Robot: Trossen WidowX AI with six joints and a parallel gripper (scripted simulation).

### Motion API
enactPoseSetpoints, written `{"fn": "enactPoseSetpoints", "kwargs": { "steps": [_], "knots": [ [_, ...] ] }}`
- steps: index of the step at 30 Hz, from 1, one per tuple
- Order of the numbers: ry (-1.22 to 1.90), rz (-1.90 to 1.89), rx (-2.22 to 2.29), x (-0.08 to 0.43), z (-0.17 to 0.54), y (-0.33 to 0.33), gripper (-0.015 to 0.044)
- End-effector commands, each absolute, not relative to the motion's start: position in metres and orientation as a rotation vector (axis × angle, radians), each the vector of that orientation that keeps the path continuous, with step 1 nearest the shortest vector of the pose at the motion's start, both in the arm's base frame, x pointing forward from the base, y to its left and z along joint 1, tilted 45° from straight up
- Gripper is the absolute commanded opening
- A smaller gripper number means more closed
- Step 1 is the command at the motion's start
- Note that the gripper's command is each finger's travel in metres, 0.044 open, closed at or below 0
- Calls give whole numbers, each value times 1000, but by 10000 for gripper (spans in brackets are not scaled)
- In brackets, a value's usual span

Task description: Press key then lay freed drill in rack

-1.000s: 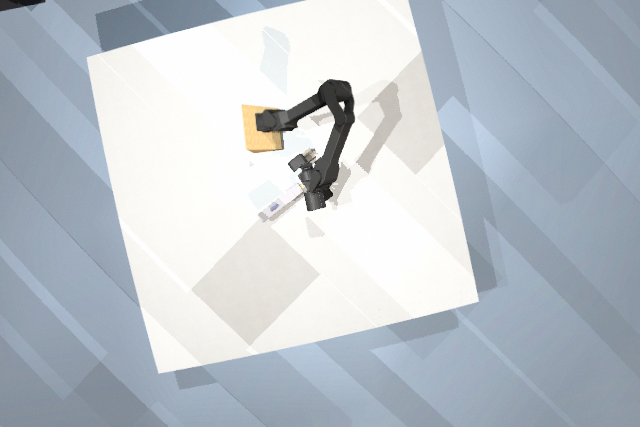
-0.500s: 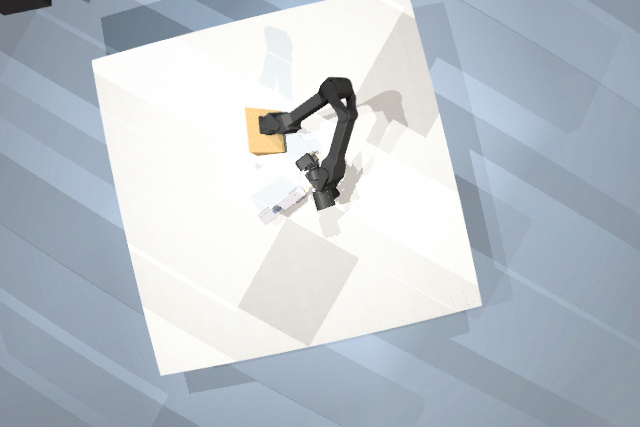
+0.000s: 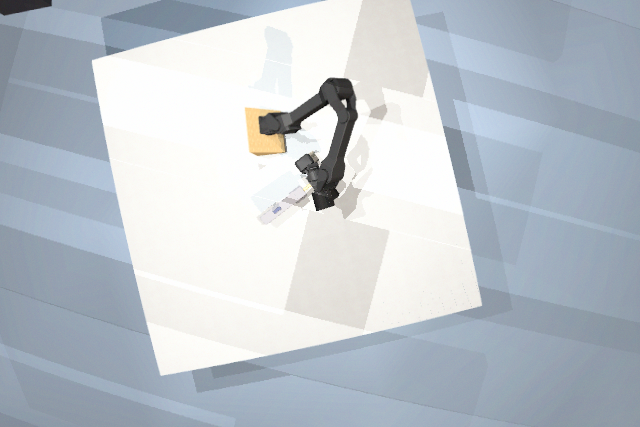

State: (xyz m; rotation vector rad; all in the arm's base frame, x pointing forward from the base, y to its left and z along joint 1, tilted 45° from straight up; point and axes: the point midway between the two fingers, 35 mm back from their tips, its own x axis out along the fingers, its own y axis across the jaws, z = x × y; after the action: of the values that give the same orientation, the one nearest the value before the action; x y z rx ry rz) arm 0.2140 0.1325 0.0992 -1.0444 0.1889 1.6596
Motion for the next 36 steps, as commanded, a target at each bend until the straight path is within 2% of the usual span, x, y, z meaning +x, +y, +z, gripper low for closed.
{"fn": "enactPoseSetpoints", "kwargs": {
  "steps": [1, 36],
  "knots": [
    [187, 1661, -1048, 215, 97, 132, 440],
    [187, 1661, -1048, 222, 88, 128, 440]
  ]
}}
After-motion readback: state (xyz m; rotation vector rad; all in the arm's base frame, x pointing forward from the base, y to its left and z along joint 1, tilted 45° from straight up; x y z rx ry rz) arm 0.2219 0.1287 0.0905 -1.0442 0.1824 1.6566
